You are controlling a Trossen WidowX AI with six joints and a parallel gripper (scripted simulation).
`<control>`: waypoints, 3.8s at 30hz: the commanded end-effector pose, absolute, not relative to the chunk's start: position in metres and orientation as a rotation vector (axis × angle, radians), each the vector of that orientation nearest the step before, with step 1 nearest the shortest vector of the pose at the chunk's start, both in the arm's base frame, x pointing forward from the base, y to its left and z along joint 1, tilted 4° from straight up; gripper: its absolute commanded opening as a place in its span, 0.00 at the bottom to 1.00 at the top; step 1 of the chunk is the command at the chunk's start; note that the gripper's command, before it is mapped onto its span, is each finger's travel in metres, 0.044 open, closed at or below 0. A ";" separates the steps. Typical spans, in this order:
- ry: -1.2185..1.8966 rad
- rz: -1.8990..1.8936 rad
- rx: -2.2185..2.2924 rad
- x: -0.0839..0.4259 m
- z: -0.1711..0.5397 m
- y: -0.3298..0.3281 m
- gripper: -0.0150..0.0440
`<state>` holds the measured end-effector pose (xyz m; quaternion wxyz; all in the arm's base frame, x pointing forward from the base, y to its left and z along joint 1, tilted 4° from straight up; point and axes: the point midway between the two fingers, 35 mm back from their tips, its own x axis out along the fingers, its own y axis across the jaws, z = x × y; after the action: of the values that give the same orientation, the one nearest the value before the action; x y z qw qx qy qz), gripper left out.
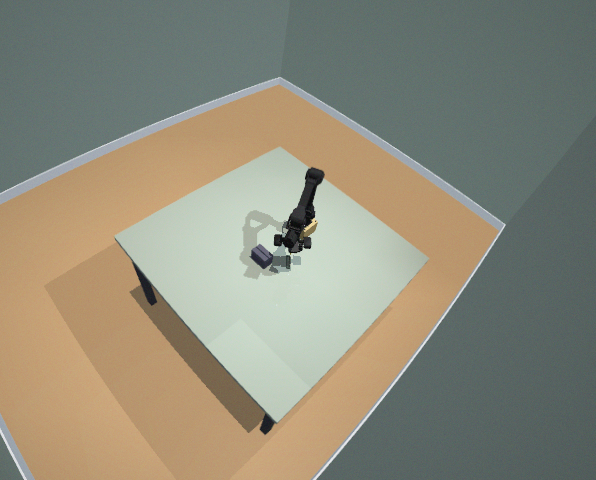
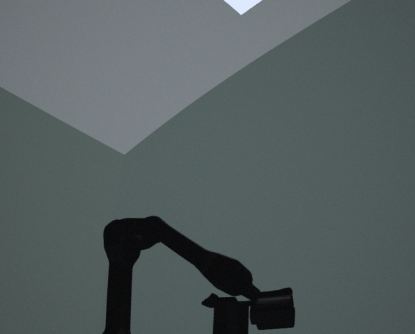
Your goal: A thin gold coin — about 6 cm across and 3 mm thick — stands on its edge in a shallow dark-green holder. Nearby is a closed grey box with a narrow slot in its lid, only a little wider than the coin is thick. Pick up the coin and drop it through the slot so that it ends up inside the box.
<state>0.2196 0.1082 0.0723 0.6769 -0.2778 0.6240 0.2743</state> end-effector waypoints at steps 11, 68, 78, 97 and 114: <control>1.281 0.899 -0.930 0.225 0.079 0.112 0.25; 1.109 1.193 -1.264 0.293 0.085 0.061 0.25; 1.109 1.185 -1.261 0.308 0.086 0.041 0.25; 1.118 1.185 -1.262 0.323 0.084 0.014 0.25; 1.119 1.187 -1.264 0.325 0.085 0.011 0.25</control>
<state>0.3218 0.0137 0.0829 0.5134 -0.5239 0.4668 0.4941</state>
